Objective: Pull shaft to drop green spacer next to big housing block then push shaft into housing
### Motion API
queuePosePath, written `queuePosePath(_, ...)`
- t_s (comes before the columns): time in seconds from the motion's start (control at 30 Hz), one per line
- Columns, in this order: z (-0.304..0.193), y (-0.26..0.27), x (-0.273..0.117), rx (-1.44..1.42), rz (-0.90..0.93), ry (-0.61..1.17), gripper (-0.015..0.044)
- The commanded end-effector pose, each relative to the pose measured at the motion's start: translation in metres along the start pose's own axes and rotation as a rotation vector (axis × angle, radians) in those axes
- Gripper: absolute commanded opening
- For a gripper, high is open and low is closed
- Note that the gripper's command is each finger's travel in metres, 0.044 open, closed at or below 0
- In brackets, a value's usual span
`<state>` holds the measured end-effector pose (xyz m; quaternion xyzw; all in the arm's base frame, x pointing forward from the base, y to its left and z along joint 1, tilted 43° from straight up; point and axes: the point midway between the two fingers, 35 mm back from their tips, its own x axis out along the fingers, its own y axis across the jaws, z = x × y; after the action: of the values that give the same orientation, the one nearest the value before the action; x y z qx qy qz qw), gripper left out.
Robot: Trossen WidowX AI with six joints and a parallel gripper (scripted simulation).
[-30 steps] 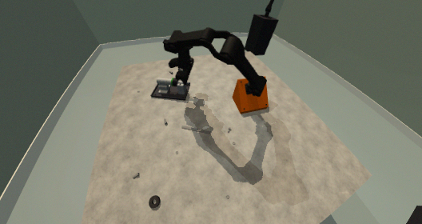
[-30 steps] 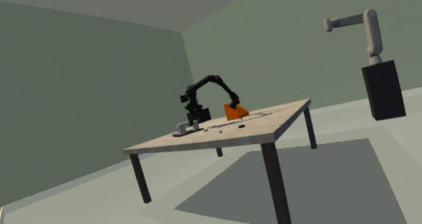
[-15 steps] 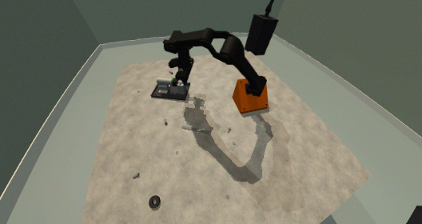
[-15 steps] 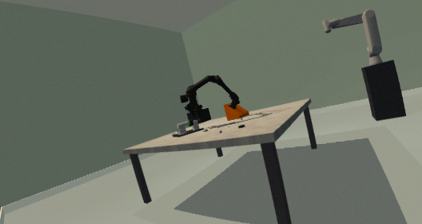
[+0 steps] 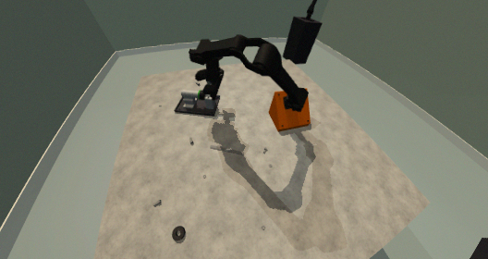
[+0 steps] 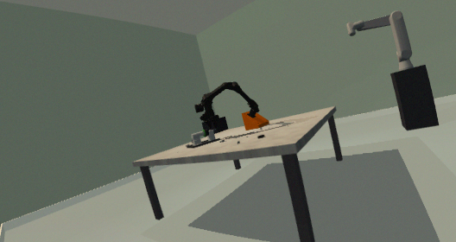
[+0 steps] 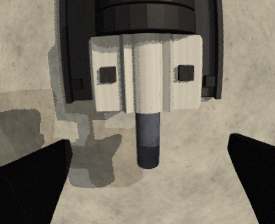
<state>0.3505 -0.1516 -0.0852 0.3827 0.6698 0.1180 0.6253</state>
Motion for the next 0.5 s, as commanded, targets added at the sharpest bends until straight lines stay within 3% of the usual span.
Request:
queuePosePath(0.0, -0.001, 0.002, 0.01, 0.005, 0.004, 0.006, 0.044)
queuePosePath(0.47, -0.002, 0.003, 0.031, 0.004, 0.005, 0.006, 0.044)
